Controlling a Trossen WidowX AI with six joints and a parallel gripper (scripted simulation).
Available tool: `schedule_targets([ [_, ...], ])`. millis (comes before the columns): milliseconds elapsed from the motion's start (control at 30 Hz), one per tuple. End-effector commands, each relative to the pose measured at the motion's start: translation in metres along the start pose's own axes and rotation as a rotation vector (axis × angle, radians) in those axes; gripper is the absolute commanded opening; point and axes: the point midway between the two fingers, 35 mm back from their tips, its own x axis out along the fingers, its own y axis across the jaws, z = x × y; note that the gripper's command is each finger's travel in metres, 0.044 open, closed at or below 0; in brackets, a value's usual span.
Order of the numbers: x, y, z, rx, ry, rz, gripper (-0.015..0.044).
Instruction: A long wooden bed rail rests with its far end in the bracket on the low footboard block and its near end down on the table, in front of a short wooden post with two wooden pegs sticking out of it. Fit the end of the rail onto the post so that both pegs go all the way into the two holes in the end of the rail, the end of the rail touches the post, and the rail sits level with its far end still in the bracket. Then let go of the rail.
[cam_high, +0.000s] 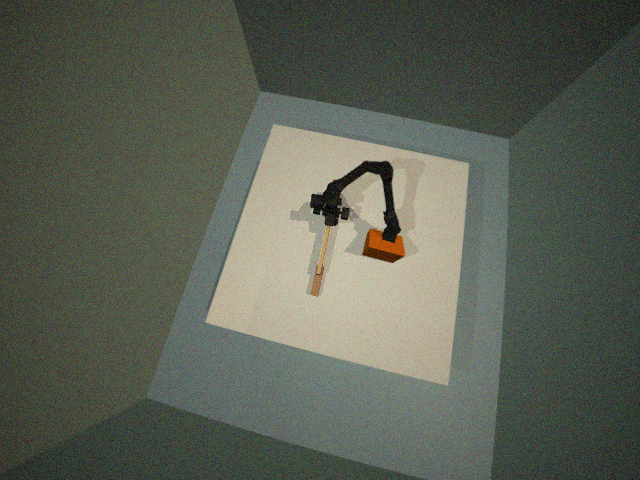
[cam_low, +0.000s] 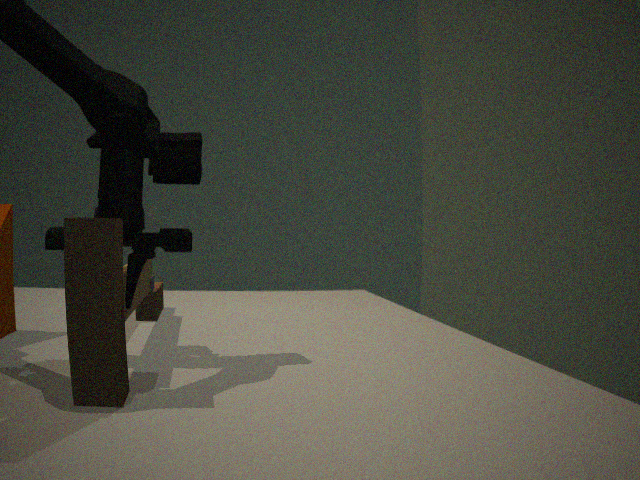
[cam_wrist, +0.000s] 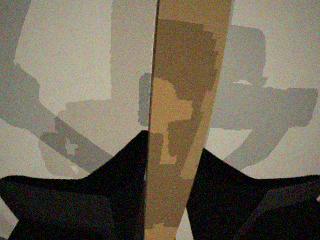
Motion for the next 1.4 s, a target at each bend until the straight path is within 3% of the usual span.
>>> schedule_targets([
  [0, -0.003, -0.001, -0.003, 0.001, -0.002, -0.007, 0.0000],
  [1367, -0.002, -0.001, -0.016, 0.001, -0.001, -0.007, 0.0000],
])
